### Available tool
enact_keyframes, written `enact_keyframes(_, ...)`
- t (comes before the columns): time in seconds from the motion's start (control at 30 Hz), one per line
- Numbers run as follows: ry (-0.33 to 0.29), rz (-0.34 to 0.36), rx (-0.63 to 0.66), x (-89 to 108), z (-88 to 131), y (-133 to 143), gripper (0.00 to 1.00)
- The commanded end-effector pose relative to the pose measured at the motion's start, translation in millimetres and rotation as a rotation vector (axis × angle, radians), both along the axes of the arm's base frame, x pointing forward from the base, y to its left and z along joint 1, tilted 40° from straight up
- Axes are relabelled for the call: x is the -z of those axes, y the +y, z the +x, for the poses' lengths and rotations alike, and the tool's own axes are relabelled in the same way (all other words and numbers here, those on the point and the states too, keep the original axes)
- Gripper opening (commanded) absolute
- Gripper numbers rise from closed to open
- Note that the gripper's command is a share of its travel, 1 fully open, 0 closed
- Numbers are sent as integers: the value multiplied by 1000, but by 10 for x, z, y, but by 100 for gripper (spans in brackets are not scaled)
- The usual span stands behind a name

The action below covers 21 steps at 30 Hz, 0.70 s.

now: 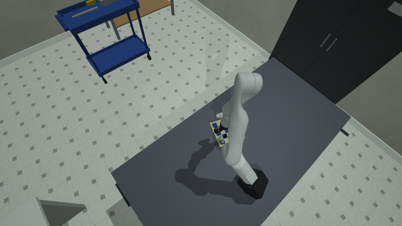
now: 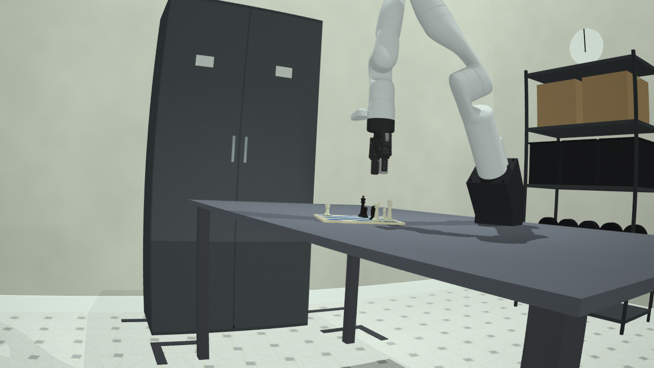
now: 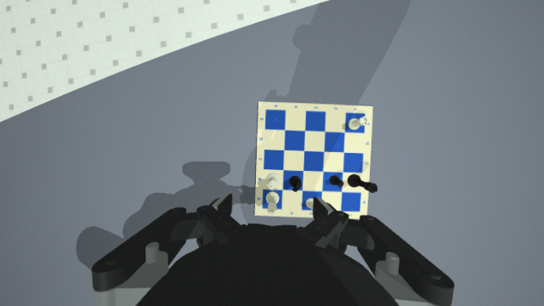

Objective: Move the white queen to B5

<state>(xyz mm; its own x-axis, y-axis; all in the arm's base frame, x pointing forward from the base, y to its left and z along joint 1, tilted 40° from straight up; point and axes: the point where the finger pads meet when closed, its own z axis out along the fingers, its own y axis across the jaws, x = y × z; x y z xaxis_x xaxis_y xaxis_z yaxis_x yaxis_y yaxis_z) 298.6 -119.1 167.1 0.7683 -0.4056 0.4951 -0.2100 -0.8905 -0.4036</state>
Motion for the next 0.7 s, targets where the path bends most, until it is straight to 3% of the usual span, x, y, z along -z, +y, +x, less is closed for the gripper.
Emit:
enact_keyframes(0.0,0,0,1,-1,0,-2,100)
enact_keyframes(0.67,0,0,1,-249,-195,-69,100)
